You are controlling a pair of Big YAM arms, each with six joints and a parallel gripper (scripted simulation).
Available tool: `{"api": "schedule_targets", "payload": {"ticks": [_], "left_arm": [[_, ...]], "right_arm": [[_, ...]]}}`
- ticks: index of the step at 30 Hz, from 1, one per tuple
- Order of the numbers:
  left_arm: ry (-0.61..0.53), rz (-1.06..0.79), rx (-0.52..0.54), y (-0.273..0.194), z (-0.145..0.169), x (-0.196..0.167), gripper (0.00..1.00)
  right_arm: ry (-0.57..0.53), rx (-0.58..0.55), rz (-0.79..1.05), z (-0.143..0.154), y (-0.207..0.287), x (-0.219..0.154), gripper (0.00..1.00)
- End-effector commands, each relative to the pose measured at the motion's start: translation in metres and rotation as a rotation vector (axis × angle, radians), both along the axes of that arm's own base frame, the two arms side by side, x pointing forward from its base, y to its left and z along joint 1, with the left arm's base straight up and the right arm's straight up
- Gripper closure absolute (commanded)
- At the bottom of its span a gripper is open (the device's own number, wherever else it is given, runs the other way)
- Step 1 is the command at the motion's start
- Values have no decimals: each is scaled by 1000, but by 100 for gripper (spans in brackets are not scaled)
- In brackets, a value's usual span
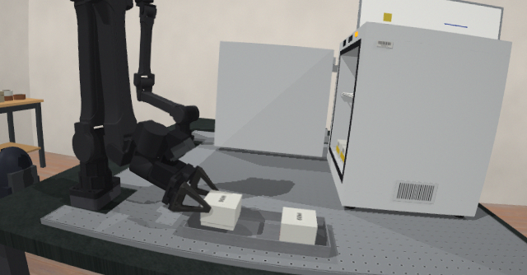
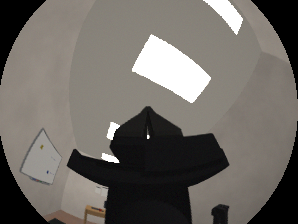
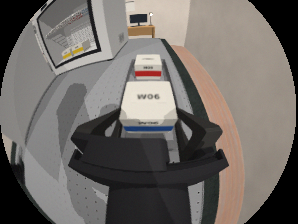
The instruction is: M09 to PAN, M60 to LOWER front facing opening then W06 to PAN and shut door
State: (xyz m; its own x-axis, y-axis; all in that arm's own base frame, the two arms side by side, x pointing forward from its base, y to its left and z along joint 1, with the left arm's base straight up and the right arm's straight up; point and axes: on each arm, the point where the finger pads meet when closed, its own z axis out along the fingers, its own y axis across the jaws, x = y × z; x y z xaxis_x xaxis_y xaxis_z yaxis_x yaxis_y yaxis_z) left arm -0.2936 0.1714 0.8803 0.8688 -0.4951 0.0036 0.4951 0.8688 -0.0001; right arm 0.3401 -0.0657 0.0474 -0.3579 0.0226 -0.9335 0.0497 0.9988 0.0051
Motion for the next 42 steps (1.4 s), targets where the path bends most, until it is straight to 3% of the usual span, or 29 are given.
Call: {"api": "schedule_targets", "payload": {"ticks": [1, 10, 14, 42], "left_arm": [[28, -11, 17, -8, 4, 14, 100], [28, -11, 17, -8, 4, 14, 100], [28, -11, 17, -8, 4, 14, 100], [28, -11, 17, -8, 4, 14, 100]], "right_arm": [[-24, -9, 13, -2, 4, 2, 23], [-34, -11, 10, 10, 1, 8, 23], [4, 1, 9, -3, 4, -1, 23], [-25, -8, 9, -12, 4, 2, 23]]}}
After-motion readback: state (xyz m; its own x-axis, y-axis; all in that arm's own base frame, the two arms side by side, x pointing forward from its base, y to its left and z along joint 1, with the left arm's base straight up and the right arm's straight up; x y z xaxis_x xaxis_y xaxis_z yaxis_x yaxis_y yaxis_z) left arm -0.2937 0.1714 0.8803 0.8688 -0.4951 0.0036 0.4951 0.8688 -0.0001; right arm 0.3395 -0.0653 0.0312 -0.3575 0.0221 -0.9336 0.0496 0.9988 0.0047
